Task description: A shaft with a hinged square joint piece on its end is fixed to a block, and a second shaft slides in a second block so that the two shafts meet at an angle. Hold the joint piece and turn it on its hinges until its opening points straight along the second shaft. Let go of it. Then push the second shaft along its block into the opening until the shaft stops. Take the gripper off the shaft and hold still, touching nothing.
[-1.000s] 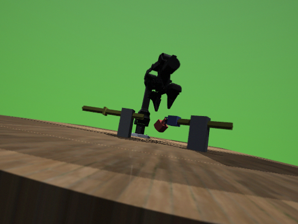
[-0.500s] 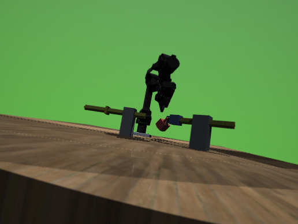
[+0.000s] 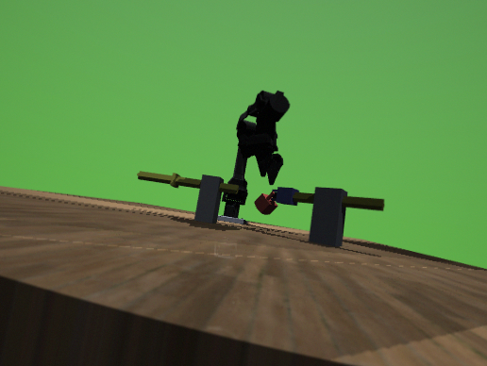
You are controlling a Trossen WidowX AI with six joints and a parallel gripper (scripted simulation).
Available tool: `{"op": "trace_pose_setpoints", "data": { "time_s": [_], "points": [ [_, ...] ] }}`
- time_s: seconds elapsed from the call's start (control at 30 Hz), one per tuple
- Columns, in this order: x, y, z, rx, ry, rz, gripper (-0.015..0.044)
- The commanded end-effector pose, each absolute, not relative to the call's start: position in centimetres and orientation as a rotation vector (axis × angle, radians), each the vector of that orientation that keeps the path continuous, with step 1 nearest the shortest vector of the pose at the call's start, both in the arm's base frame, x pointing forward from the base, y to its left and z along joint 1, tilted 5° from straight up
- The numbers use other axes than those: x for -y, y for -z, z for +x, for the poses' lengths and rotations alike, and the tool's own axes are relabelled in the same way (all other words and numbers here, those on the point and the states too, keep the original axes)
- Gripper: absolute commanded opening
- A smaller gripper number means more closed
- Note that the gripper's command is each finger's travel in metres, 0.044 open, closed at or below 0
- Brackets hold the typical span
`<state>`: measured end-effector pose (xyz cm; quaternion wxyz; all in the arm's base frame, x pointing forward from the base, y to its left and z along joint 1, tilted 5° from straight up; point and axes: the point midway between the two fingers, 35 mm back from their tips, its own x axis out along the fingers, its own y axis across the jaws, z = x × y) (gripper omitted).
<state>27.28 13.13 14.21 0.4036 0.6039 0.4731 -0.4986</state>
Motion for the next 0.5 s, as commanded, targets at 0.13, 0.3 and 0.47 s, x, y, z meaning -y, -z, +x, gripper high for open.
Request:
{"op": "trace_pose_setpoints", "data": {
  "time_s": [0.13,0.3,0.47],
  "points": [
    [-13.1,-14.16,27.16,-1.085,1.419,1.734,0.044],
    [-13.06,-14.05,27.12,-1.017,1.507,1.84,0.044],
    [-13.06,-14.05,27.11,-1.015,1.511,1.844,0.044]
  ]
}}
